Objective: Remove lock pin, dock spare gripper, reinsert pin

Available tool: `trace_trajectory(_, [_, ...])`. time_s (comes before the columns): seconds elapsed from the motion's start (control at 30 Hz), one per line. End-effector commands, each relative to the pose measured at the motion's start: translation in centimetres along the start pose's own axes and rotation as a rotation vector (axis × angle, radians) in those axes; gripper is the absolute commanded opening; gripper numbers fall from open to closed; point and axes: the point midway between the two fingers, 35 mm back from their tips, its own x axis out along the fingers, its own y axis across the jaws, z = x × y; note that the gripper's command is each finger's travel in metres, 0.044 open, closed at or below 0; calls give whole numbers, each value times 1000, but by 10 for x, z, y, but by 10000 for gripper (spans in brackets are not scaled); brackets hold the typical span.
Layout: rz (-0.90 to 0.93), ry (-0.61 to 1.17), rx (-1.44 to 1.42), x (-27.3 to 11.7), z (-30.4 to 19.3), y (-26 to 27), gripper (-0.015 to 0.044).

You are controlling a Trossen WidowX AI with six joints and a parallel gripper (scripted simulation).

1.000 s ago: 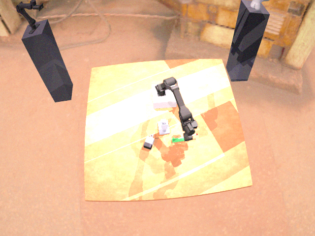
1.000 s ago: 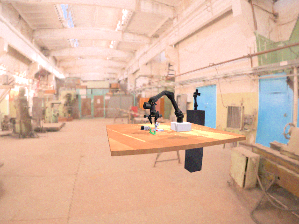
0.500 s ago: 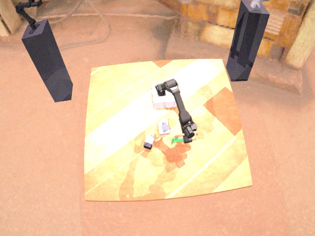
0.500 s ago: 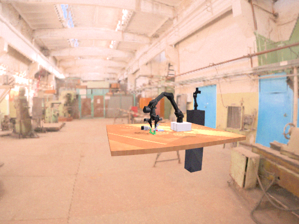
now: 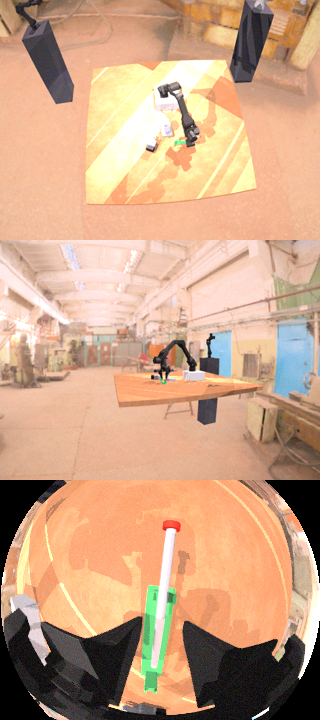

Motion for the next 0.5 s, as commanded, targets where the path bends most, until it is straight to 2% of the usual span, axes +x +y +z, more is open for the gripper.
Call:
trace_trajectory(0.0, [5,3,-1,8,-2,2,180])
trace_trajectory(0.47, [6,3,-1,23,-4,3,180])
